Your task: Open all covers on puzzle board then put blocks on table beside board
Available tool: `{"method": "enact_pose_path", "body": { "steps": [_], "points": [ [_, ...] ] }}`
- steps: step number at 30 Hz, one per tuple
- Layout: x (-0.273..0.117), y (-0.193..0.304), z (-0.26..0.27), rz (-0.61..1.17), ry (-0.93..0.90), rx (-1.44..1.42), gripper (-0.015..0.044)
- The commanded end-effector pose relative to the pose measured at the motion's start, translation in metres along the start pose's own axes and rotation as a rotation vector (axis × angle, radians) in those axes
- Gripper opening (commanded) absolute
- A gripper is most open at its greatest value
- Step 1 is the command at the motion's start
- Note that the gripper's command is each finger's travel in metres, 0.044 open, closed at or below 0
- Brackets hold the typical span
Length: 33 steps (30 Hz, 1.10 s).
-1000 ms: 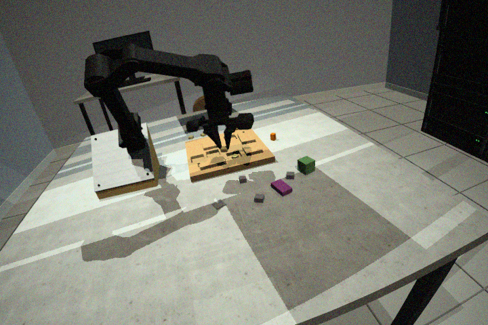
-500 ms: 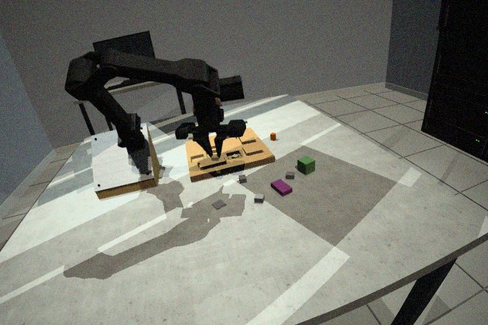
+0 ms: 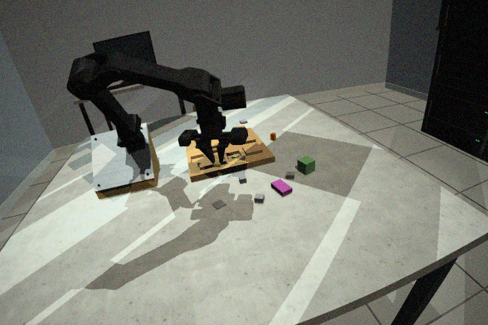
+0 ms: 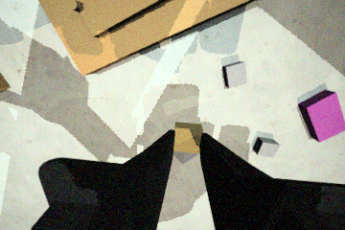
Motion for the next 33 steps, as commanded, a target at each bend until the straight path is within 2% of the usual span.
{"method": "enact_pose_path", "body": {
  "steps": [1, 33],
  "points": [
    [0.008, -0.001, 0.001, 0.000, -0.009, -0.009, 0.0080],
    [0.060, 0.000, 0.002, 0.002, -0.007, -0.009, 0.0080]
  ]
}}
Point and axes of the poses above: the point midway between the two fingers, 35 mm back from their tips, its own x axis out along the fingers, its own z axis across the jaws, y = z × x, the point moved 9 cm from there along -x, back along the fingers, and after that the axes turned 10 degrees about x, right-handed, at the moved point
